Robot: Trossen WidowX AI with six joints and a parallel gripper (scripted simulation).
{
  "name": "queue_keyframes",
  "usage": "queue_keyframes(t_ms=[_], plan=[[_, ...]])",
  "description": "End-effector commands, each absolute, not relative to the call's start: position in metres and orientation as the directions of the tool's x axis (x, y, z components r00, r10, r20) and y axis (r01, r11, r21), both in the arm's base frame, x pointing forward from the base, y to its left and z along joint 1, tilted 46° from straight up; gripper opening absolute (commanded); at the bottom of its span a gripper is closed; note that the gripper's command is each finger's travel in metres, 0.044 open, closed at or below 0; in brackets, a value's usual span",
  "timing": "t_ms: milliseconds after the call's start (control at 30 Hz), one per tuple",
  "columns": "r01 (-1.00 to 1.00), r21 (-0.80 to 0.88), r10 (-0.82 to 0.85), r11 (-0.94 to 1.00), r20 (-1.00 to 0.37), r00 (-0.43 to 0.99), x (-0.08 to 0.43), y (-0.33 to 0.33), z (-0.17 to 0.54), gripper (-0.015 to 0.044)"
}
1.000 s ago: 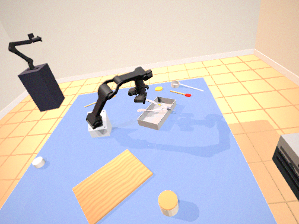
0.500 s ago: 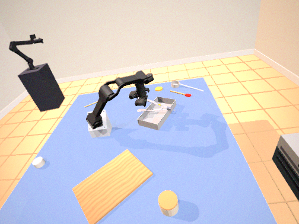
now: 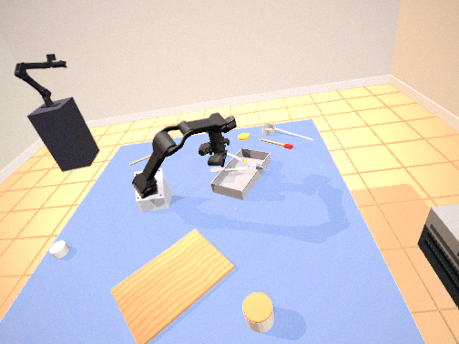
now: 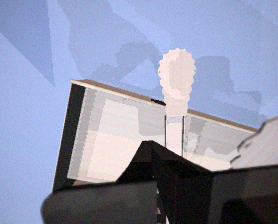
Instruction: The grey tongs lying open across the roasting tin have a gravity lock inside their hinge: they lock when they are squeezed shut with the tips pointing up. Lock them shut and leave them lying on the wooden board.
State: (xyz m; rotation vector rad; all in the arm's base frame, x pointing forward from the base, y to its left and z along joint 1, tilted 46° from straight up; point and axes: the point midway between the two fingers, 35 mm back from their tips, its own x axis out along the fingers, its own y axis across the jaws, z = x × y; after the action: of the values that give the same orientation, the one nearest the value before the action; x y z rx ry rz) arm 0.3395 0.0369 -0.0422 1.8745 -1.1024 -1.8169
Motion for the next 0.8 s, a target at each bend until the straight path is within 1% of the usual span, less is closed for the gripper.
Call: queue_keyframes(t_ms=[0,767], plan=[[-0.303,0.690,-0.699,-0.657,-0.708,-0.097,0.341,0.038,-0.044,-0.0150],[-0.304,0.687,-0.697,-0.660,-0.711,-0.096,0.355,0.063,-0.068,-0.0150]])
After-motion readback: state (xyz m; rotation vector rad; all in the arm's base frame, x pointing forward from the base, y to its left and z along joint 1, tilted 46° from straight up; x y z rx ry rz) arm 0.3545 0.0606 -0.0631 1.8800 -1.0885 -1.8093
